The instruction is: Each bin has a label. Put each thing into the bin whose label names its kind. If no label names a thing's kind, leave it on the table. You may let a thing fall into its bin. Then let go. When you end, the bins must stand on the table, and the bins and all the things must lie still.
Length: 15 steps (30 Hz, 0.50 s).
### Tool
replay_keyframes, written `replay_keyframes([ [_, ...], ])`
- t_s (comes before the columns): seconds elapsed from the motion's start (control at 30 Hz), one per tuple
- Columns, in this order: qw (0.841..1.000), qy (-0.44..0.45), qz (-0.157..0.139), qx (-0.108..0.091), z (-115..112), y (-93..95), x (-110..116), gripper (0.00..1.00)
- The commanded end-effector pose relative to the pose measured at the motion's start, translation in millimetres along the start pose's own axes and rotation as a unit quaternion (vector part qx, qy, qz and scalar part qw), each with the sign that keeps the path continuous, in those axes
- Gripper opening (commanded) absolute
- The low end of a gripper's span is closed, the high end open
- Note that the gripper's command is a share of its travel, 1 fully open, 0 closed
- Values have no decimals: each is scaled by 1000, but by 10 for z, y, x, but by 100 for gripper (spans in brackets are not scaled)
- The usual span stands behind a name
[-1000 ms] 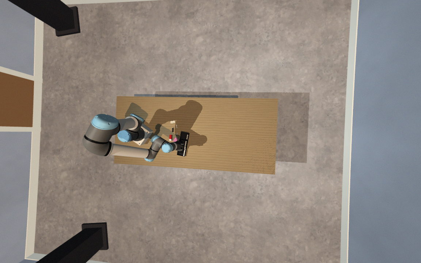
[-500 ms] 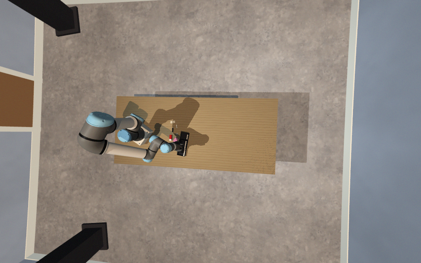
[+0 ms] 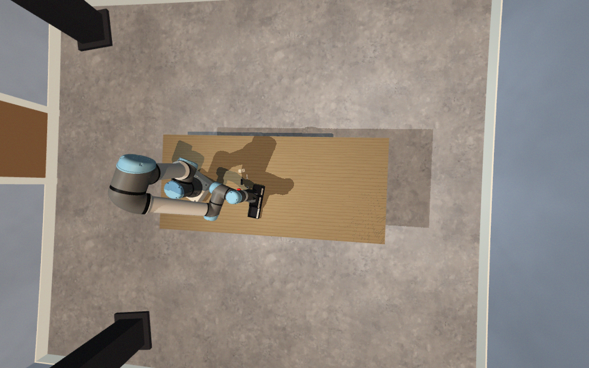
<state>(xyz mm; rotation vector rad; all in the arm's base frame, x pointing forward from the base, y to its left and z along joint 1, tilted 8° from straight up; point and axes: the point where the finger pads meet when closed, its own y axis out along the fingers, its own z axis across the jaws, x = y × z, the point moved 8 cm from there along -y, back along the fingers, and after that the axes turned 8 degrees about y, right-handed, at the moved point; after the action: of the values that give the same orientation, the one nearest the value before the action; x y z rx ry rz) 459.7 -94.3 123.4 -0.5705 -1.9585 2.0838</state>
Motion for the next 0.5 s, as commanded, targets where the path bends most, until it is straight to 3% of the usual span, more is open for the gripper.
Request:
replay_keyframes([
  [0.0,1000,5,1,2,-247,-3,2,31],
  [0.27,1000,5,1,2,-247,-3,2,31],
  [0.47,1000,6,-2,2,-241,125,31,31],
])
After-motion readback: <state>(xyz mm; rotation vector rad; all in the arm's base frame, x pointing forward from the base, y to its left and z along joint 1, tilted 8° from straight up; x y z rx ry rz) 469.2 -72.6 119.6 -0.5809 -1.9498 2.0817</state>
